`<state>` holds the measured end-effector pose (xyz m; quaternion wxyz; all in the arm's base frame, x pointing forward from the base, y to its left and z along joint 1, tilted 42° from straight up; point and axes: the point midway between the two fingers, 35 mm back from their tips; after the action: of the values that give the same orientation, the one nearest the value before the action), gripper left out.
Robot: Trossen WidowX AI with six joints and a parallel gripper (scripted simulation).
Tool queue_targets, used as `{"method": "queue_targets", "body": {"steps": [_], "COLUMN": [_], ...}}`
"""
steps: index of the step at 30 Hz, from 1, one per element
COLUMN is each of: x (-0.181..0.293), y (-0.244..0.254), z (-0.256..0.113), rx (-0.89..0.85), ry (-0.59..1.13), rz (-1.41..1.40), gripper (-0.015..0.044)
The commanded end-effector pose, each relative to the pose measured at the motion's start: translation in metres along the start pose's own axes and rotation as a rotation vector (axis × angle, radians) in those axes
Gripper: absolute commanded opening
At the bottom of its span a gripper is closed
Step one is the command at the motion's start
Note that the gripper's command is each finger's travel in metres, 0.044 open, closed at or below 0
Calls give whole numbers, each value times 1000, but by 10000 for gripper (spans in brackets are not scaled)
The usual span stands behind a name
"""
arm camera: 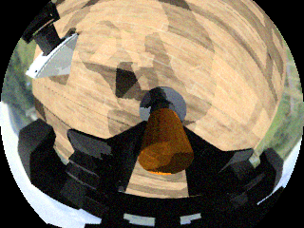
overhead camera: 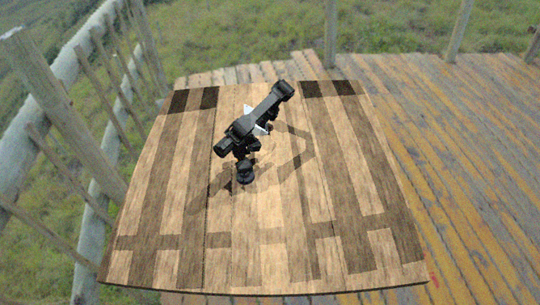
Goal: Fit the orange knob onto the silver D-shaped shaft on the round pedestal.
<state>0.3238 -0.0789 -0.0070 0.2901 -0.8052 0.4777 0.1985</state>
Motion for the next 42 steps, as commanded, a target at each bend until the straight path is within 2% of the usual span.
{"method": "queue_targets", "body": {"steps": [1, 31, 38, 42], "x": [0, -1, 1, 2], "y": [-1, 1, 1, 1], "z": [-2, -3, -3, -1], "rx": [1, 1, 1, 1], "ry": [3, 3, 3, 3], "rz": [-6, -6, -205, -216], "gripper": [0, 0, 0, 0]}}
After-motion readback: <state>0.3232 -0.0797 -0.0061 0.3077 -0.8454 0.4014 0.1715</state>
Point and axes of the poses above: the point midway between the two fingers, 35 mm back from their tips, its own z axis out along the fingers, its own y axis across the jaws, x = y × z, and after that the axes turned 12 degrees about -z, right-handed
